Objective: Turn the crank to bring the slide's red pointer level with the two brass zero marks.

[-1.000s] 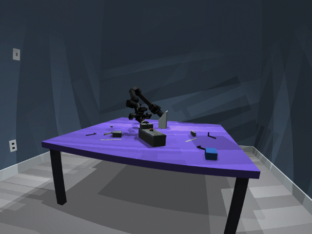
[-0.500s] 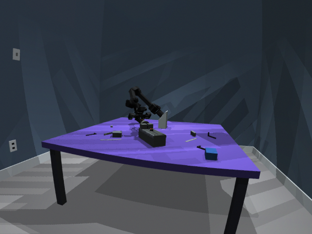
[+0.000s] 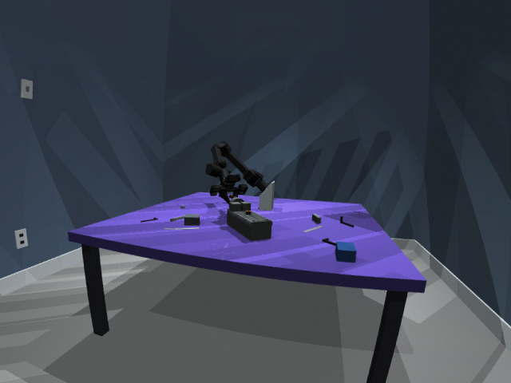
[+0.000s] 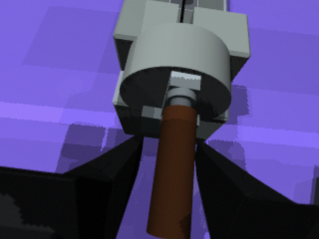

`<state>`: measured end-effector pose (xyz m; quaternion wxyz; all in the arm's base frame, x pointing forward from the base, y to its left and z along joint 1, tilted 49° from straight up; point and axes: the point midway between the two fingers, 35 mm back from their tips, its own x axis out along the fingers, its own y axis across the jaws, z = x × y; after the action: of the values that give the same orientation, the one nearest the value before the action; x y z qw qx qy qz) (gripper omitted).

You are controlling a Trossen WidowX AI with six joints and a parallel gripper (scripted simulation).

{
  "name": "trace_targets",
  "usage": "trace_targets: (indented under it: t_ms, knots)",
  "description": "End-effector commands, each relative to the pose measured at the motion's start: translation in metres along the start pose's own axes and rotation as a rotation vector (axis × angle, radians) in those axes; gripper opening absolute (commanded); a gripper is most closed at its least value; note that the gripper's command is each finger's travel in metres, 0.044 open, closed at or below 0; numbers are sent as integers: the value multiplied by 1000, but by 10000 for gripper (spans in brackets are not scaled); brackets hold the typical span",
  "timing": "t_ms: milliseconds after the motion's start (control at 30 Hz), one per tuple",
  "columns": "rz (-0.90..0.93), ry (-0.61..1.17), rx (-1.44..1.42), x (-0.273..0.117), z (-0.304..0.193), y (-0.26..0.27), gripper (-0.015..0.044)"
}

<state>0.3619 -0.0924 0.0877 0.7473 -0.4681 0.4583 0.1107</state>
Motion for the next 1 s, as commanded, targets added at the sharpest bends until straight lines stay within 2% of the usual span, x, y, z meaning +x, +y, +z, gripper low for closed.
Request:
trace_targets:
  t_ms: [0, 233, 967]
  knots:
    - [-1, 0, 1, 0, 0, 0, 263]
    - [-1, 0, 1, 0, 0, 0, 440]
    - [6, -11, -4, -73, 77, 1, 440]
